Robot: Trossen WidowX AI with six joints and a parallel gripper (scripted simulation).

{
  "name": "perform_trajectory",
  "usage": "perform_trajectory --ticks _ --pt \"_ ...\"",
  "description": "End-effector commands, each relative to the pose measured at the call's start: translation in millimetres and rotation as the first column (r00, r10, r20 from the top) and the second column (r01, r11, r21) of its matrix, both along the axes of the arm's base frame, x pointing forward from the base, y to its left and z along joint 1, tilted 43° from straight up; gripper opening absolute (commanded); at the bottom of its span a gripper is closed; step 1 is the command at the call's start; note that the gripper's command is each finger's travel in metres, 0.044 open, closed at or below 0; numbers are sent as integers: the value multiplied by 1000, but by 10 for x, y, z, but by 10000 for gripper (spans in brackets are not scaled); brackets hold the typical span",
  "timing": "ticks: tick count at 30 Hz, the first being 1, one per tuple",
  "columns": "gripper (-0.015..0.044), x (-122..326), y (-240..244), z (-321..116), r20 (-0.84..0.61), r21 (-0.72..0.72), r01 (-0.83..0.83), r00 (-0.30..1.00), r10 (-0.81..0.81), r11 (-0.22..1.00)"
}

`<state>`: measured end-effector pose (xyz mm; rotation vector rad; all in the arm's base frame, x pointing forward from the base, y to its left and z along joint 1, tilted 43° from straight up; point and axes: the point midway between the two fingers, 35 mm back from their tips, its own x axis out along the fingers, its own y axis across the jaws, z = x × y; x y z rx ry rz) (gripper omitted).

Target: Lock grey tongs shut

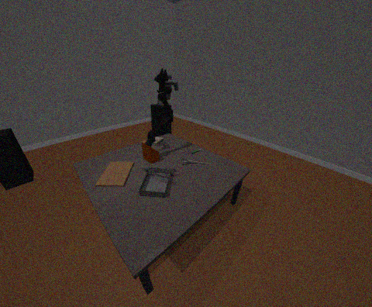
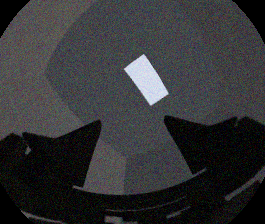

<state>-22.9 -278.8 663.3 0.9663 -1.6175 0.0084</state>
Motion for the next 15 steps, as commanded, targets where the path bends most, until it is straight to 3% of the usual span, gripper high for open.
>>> perform_trajectory --ticks 1,15 --pt "440 187 -371 -250 -17 109 -59 998 61 992" --pt "440 1013 -1276 -1173 -98 434 -174 966 239 884"
